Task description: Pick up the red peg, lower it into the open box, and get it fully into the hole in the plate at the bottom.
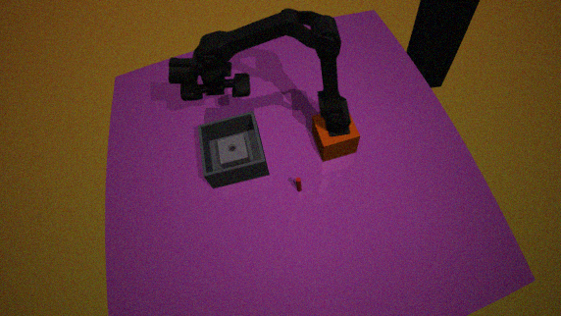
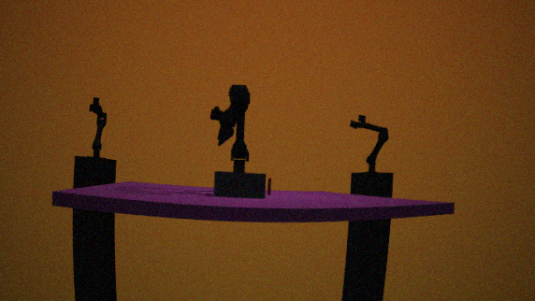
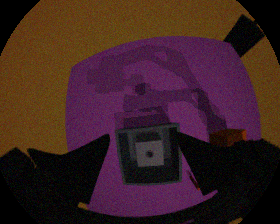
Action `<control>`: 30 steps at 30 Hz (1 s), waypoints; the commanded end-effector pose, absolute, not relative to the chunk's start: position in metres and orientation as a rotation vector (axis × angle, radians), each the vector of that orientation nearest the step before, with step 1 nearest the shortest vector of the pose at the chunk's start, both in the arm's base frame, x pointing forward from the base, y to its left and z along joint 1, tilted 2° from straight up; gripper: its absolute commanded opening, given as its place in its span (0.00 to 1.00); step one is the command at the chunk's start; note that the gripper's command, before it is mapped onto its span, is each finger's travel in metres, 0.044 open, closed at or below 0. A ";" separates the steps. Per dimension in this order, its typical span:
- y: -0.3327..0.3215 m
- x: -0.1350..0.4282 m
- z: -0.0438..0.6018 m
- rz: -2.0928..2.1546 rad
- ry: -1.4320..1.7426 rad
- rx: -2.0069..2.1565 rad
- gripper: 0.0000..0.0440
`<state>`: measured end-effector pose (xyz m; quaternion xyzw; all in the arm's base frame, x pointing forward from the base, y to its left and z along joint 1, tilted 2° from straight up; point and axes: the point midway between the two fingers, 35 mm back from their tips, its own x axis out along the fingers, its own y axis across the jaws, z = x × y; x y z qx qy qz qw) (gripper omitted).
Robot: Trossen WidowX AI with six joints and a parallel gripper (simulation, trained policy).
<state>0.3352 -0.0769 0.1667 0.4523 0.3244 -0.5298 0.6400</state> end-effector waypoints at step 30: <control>0.118 0.176 0.115 -0.876 1.489 0.491 1.00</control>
